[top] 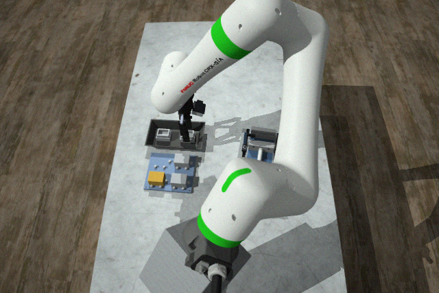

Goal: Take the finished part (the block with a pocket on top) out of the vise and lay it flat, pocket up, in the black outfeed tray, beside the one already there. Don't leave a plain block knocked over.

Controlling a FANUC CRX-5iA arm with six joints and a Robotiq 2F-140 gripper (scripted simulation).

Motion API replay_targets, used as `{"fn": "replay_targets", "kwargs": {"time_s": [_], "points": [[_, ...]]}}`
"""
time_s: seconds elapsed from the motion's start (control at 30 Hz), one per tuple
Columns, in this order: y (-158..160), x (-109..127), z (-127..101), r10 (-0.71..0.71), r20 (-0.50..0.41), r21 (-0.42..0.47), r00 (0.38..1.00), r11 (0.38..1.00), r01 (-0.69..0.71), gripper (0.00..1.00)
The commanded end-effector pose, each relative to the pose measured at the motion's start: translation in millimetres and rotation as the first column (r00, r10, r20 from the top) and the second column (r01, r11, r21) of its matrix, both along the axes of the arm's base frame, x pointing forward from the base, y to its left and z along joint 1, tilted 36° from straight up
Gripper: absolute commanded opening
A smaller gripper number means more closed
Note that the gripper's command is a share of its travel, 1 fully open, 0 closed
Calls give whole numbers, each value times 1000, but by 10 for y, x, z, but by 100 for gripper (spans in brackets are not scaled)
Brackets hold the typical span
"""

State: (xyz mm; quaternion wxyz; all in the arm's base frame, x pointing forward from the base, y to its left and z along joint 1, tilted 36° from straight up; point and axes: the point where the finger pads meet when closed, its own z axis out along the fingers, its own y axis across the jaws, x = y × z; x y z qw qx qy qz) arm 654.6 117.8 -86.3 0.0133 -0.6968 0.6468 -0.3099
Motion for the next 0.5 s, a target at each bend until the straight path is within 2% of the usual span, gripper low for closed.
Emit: {"fn": "replay_targets", "kwargs": {"time_s": [0.0,0.47], "points": [[8,3,8,1,1,1,1000,1000,-1,46],[83,-85,165,1,1,1,1000,1000,-1,46]]}}
